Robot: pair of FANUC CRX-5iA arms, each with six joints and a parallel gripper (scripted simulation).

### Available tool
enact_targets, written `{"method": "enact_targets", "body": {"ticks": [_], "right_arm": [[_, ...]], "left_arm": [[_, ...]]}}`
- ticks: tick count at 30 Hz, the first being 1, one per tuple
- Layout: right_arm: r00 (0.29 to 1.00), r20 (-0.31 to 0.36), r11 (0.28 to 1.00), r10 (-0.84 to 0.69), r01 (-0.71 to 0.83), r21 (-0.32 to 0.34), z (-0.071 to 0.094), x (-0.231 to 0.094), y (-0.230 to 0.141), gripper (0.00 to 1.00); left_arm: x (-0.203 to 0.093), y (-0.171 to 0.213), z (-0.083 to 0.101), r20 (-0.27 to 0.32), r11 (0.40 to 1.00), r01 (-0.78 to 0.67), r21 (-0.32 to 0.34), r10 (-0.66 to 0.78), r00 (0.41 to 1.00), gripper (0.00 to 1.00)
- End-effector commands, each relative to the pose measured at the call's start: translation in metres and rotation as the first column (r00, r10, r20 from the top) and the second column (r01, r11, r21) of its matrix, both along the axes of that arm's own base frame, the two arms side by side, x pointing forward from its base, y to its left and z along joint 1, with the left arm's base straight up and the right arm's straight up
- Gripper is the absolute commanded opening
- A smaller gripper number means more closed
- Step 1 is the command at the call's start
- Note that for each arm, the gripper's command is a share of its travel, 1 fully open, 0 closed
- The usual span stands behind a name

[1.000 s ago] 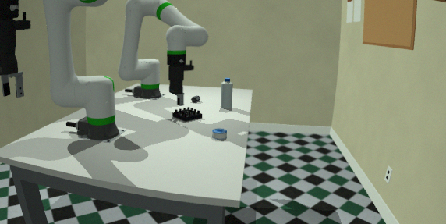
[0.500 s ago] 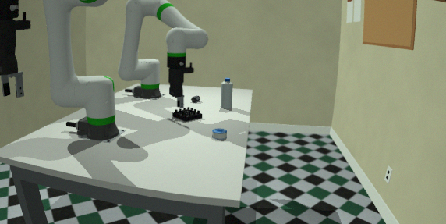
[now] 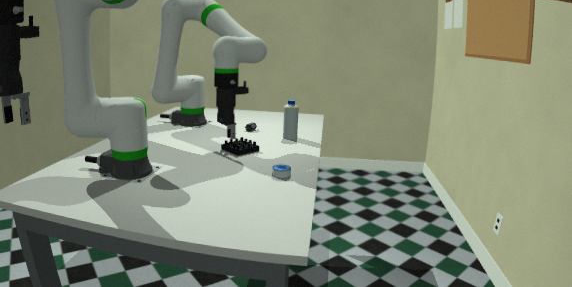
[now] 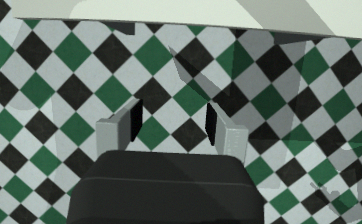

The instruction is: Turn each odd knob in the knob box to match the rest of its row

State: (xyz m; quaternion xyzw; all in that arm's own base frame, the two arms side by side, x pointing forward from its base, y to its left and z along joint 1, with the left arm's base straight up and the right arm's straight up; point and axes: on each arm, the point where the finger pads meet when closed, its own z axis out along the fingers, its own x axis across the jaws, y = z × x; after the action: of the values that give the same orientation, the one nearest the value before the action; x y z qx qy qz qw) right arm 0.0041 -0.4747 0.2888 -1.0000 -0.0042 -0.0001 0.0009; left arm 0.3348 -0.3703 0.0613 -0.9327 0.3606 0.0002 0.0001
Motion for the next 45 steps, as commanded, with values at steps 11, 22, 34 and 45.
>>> {"method": "enact_targets", "body": {"ticks": [11,22,34,45], "right_arm": [[1.000,0.000,1.000,0.000,0.000,-0.002,0.001,0.000,0.000,1.00],[1.000,0.000,1.000,0.000,0.000,-0.002,0.001,0.000,0.000,1.00],[1.000,0.000,1.000,0.000,0.000,-0.002,0.001,0.000,0.000,1.00],[1.000,0.000,1.000,0.000,0.000,-0.002,0.001,0.000,0.000,1.00]], "left_arm": [[0.000,-0.001,0.001,0.001,1.000,0.000,-0.002,0.000,1.000,0.46],[0.000,-0.001,-0.012,0.001,1.000,0.000,-0.002,0.000,1.000,0.46],[0.000,-0.001,-0.013,0.001,1.000,0.000,-0.002,0.000,1.000,0.46],[0.000,-0.001,-0.013,0.001,1.000,0.000,-0.002,0.000,1.000,0.30]]}}
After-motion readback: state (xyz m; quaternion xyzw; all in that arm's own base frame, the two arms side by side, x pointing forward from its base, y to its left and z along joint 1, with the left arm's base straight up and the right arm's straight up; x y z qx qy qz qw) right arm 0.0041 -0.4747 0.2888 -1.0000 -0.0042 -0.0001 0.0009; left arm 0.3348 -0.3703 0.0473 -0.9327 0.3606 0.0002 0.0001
